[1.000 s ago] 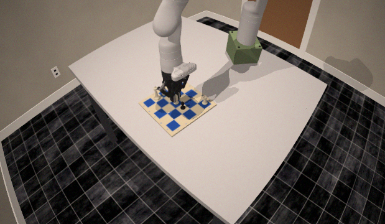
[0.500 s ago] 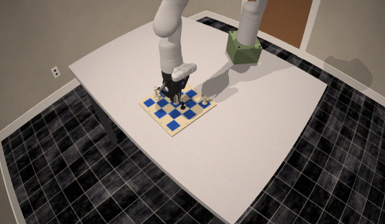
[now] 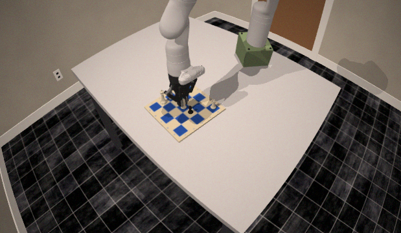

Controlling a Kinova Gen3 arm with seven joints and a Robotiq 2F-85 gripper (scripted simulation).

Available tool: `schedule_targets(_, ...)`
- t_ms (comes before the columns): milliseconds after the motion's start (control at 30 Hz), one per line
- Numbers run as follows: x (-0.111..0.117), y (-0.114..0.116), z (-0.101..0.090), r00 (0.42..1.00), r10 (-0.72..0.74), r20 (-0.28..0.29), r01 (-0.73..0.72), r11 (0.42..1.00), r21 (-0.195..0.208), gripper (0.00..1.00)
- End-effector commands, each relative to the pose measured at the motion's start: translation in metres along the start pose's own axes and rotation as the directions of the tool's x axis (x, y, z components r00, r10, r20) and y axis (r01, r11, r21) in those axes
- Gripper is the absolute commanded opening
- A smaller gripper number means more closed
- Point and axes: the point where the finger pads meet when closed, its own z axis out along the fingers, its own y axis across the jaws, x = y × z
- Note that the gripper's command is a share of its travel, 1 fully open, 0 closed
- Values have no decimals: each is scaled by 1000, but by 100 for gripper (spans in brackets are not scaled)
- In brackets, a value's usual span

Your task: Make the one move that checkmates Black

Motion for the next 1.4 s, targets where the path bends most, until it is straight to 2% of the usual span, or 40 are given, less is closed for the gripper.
schedule_targets(0, -2, 0, 1, 1000, -1, 4, 1, 1000, -2, 0)
schedule_targets(700, -2, 0, 1, 1000, -1, 4, 1, 1000, -2, 0)
schedule_targets(733, -2, 0, 1, 1000, -1, 4, 1, 1000, -2, 8)
schedule_targets(800, -2, 0, 1, 1000, -1, 4, 1, 1000, -2, 8)
schedule_targets(833, -2, 0, 1, 1000, -1, 4, 1, 1000, -2, 15)
schedule_targets(967, -2, 0, 1, 1000, -1, 4, 1, 1000, -2, 15)
schedule_targets(1000, -2, 0, 1, 1000, -1, 4, 1, 1000, -2, 23)
schedule_targets(1067, -2, 0, 1, 1000, -1, 4, 1, 1000, -2, 23)
schedule_targets(1100, -2, 0, 1, 1000, -1, 4, 1, 1000, -2, 31)
schedule_targets(1167, -2, 0, 1, 1000, -1, 4, 1, 1000, -2, 31)
schedule_targets(1200, -2, 0, 1, 1000, -1, 4, 1, 1000, -2, 39)
schedule_targets(1367, -2, 0, 1, 1000, -1, 4, 1, 1000, -2, 39)
